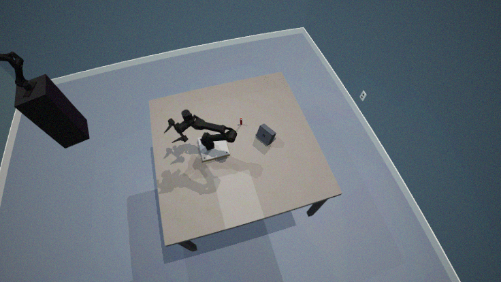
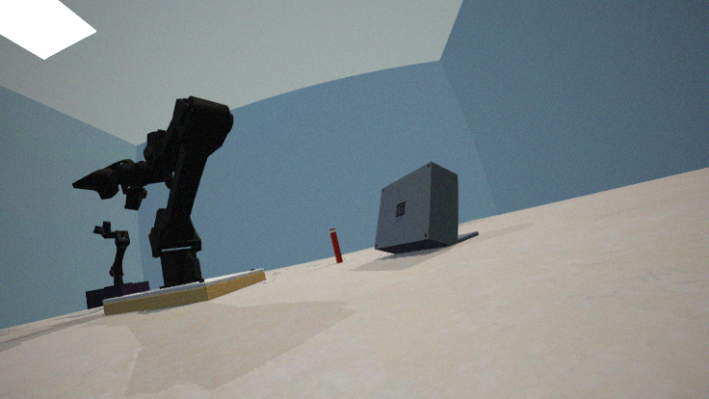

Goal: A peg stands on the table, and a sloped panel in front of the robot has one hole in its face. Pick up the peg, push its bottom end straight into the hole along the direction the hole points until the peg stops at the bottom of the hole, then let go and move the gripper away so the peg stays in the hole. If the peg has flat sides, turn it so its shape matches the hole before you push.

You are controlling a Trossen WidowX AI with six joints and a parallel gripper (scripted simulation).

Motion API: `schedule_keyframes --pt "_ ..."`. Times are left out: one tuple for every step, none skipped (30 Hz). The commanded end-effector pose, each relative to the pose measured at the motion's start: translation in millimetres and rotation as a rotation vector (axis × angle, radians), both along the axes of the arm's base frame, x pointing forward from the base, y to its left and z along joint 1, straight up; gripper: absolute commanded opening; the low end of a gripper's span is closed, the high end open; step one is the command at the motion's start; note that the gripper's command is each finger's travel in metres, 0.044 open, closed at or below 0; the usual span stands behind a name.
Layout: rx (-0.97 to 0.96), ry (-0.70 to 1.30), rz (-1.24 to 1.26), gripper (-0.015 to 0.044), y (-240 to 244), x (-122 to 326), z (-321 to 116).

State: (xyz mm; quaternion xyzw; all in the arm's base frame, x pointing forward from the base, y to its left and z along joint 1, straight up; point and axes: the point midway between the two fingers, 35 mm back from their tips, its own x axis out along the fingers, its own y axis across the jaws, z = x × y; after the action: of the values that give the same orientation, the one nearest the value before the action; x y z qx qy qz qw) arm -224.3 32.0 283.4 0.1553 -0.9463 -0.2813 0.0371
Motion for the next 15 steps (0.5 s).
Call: schedule_keyframes --pt "0.001 0.000 -0.003 0.0426 0.7 -0.1 0.0" --pt "0.005 -0.001 -0.012 0.0440 3.0 -0.4 0.0" --pt "0.011 -0.003 -0.028 0.0440 6.7 -0.9 -0.1" --pt "0.019 -0.006 -0.047 0.0440 11.2 -1.4 -0.2" --pt "0.026 -0.009 -0.065 0.0440 15.8 -1.8 -0.3" --pt "0.034 -0.012 -0.084 0.0440 20.3 -2.2 -0.5" --pt "0.041 -0.015 -0.102 0.0440 24.9 -2.4 -0.6" --pt "0.049 -0.019 -0.121 0.0440 29.5 -2.6 -0.8" --pt "0.057 -0.022 -0.139 0.0440 34.1 -2.6 -1.0" --pt "0.064 -0.026 -0.157 0.0440 38.7 -2.6 -1.3" --pt "0.072 -0.030 -0.175 0.0440 43.3 -2.5 -1.5" --pt "0.080 -0.035 -0.193 0.0440 47.9 -2.3 -1.8" --pt "0.088 -0.039 -0.211 0.0440 52.5 -2.0 -2.1" --pt "0.095 -0.044 -0.229 0.0440 57.1 -1.6 -2.4" --pt "0.103 -0.049 -0.246 0.0440 61.7 -1.2 -2.8"
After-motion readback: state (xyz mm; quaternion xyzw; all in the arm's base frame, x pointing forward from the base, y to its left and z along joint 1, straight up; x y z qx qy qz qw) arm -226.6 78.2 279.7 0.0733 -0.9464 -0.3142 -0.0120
